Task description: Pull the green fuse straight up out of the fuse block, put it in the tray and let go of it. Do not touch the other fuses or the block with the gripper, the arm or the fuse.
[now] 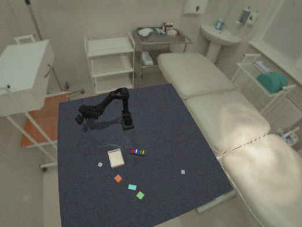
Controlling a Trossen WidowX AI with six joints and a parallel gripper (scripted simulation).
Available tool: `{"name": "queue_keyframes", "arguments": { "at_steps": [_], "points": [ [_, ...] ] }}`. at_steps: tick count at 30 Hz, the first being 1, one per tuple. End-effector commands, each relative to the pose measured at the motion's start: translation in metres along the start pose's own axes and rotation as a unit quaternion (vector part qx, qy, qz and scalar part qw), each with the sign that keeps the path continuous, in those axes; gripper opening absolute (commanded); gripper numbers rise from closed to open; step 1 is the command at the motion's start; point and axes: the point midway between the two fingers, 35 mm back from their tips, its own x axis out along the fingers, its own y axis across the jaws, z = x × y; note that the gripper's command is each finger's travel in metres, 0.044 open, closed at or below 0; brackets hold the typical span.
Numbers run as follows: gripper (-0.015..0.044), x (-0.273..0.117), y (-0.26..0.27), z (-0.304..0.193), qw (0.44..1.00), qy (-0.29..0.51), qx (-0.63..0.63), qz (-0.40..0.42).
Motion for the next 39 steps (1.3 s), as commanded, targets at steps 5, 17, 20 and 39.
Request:
{"name": "queue_keyframes", "arguments": {
  "at_steps": [5,17,20,39],
  "points": [
    [0.0097,-0.013,0.029,-0.016,0.999,0.020,-0.034,0.036],
    [0.0069,-0.114,0.140,-0.103,0.952,0.126,-0.181,0.213],
    [0.0069,-0.149,0.158,-0.129,0.926,0.157,-0.232,0.253],
    [0.0069,-0.409,0.110,-0.283,0.635,0.316,-0.575,0.407]
  ]
}}
